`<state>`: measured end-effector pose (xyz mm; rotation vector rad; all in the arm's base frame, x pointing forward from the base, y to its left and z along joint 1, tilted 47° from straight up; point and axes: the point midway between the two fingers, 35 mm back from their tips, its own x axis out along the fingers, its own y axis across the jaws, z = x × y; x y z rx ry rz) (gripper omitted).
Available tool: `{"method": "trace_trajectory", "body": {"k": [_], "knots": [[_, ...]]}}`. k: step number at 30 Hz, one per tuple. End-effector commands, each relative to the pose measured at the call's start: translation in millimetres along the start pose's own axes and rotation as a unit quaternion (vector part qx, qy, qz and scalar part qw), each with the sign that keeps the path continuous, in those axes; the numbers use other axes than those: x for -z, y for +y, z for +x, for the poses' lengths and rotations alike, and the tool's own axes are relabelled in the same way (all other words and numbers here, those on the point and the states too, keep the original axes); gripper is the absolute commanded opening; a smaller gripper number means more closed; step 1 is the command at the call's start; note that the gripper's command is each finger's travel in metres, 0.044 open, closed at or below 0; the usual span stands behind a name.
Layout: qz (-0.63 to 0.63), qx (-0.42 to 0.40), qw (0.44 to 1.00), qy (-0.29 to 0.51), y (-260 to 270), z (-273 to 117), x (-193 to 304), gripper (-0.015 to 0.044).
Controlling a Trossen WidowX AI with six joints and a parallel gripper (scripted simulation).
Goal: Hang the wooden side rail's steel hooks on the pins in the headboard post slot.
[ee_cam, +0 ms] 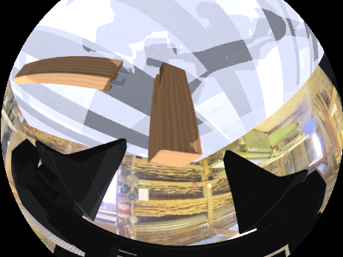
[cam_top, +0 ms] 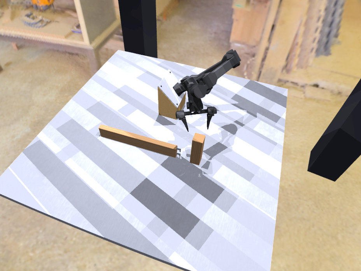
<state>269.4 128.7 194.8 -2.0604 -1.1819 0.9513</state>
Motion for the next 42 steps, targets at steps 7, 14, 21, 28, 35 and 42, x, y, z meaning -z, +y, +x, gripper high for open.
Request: {"method": "trace_trajectory", "body": {"k": [7,14,21,28,35,42], "knots": [[-0.042,0.002,0.999,-0.031,32.1,6.8,-61.0,0.0440],[-0.042,0.002,0.999,-0.031,32.1,6.8,-61.0,0.0440],[-0.042,0.002,0.999,-0.031,32.1,6.8,-61.0,0.0440],[-0.023,-0.002,0.999,-0.031,33.7,6.2,-60.2,0.0440],[0.220,-0.051,0.974,-0.016,53.5,-2.6,-51.3,0.0440],[0.449,-0.070,0.891,-0.009,59.5,-4.0,-41.1,0.0440]]}}
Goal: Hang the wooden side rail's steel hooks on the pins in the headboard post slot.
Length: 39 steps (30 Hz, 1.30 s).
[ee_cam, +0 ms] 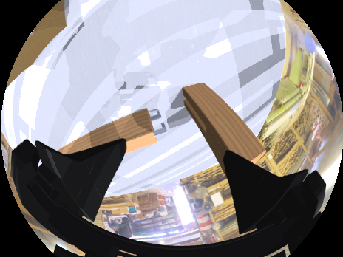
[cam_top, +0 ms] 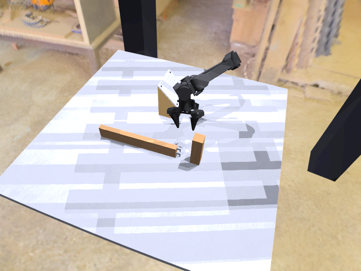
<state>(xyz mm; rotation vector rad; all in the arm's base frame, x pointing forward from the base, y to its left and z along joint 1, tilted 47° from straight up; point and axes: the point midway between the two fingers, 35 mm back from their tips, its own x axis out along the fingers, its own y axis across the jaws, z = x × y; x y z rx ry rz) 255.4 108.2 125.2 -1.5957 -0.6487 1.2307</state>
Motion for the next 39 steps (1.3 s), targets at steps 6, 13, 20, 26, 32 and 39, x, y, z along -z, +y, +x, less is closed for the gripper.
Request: {"method": "trace_trajectory", "body": {"k": [6,13,20,26,32,39], "knots": [[0.361,-0.026,0.932,0.004,-3.2,-2.5,18.1,0.0440],[0.592,-0.042,0.805,0.011,-5.2,-3.7,28.2,0.0440],[0.725,-0.024,0.687,0.037,-1.9,-15.7,46.5,0.0440],[0.839,-0.037,0.542,0.037,-4.5,-13.5,47.5,0.0440],[0.938,-0.055,0.339,0.043,-7.6,-10.9,48.1,0.0440],[0.989,-0.070,0.113,0.060,-10.5,-7.1,48.0,0.0440]]}}
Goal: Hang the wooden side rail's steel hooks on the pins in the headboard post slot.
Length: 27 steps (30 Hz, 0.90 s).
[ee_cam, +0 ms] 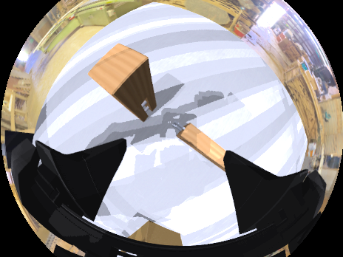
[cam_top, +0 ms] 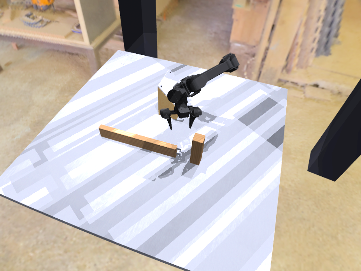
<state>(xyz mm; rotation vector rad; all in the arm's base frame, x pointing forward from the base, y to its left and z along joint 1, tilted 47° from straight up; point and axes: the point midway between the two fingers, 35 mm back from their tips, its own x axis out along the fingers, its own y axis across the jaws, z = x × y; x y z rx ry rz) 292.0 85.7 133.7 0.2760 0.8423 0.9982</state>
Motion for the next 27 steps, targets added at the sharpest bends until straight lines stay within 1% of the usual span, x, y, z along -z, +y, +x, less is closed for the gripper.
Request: {"method": "trace_trajectory", "body": {"k": [1,5,8,11,15,21,27], "knots": [[0.360,-0.002,0.932,0.040,0.0,2.4,-8.7,0.0440],[0.491,-0.001,0.869,0.058,3.0,4.7,-10.2,0.0440],[0.585,0.002,0.808,0.073,5.6,6.5,-11.5,0.0440],[0.671,0.009,0.736,0.087,8.4,8.1,-12.8,0.0440],[0.772,0.022,0.627,0.105,12.3,10.2,-14.6,0.0440],[0.868,0.045,0.479,0.123,17.2,12.6,-17.0,0.0440],[0.935,0.073,0.320,0.135,22.1,14.8,-19.4,0.0440]]}}
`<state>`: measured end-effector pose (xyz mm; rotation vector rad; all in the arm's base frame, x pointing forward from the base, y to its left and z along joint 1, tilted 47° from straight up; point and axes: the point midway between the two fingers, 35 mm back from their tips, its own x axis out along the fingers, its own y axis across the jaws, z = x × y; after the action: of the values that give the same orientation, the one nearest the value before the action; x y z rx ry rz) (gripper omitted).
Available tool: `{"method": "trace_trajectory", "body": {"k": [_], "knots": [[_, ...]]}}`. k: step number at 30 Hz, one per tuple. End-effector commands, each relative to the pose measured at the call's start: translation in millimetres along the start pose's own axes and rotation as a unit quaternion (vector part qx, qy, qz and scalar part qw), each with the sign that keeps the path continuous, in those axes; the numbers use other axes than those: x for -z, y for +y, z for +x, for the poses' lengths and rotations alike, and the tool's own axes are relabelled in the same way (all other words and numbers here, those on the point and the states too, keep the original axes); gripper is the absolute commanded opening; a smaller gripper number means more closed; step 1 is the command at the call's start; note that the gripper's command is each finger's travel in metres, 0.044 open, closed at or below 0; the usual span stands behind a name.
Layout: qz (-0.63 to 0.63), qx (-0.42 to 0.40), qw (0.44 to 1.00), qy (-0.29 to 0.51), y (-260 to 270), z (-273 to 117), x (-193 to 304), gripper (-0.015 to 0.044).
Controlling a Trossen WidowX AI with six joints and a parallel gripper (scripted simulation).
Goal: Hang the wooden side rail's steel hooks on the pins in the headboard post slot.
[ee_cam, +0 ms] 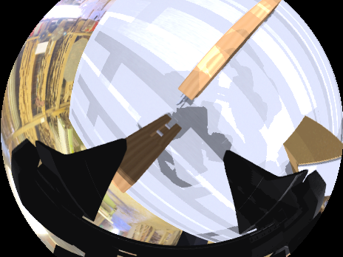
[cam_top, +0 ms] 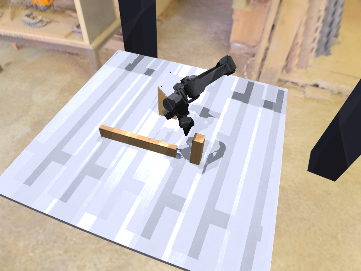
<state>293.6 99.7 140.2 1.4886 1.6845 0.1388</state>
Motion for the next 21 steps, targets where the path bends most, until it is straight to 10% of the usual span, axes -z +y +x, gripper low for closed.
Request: {"method": "trace_trajectory", "body": {"k": [1,21], "knots": [[0.464,0.060,0.884,0.022,13.0,6.1,11.9,0.0440],[0.569,0.077,0.818,0.020,14.9,7.6,15.1,0.0440]]}}
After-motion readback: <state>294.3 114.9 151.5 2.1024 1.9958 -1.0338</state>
